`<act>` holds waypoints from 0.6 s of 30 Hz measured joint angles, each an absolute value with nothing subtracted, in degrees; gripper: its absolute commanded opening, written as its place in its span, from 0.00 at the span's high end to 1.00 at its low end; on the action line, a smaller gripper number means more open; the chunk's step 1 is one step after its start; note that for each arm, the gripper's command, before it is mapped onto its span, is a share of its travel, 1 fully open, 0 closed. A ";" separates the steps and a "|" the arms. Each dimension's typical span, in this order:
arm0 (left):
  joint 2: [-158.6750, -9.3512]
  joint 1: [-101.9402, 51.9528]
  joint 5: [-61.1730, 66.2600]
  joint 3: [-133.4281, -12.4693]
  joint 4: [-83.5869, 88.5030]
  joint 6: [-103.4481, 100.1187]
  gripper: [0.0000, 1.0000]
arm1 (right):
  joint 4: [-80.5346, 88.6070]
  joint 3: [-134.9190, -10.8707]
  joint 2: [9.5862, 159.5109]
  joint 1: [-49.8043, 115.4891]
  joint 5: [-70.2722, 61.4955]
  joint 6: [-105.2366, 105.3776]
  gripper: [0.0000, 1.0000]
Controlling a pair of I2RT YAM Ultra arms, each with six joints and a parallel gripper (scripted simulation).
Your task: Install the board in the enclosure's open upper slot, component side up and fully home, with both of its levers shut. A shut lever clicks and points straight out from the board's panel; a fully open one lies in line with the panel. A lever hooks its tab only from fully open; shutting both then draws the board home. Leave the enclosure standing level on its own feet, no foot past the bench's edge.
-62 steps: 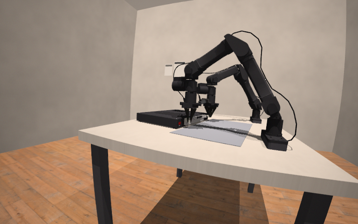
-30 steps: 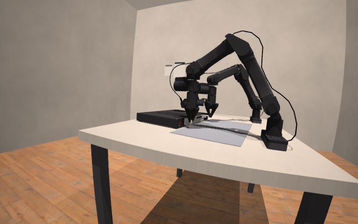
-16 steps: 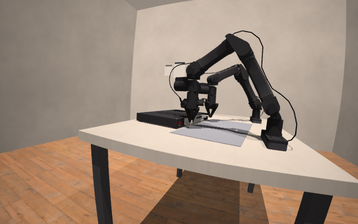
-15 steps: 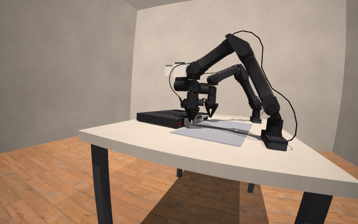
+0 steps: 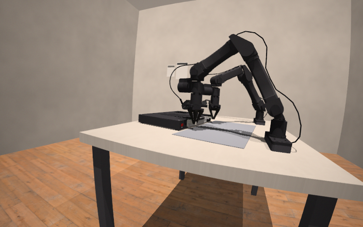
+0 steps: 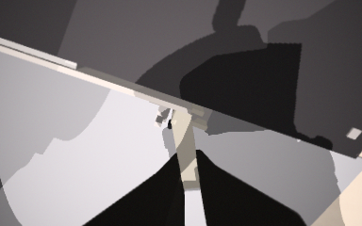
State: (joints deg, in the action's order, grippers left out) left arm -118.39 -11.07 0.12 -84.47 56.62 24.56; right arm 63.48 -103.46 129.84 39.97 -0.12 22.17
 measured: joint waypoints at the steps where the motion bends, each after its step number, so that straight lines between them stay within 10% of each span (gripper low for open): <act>1: -118.34 -11.11 0.12 -84.44 56.60 23.92 0.96 | 63.55 -103.57 129.91 40.01 -0.12 22.76 0.96; 18: -118.26 -11.27 0.23 -84.29 56.47 21.52 0.96 | 63.57 -103.81 130.04 40.10 -0.16 25.04 0.96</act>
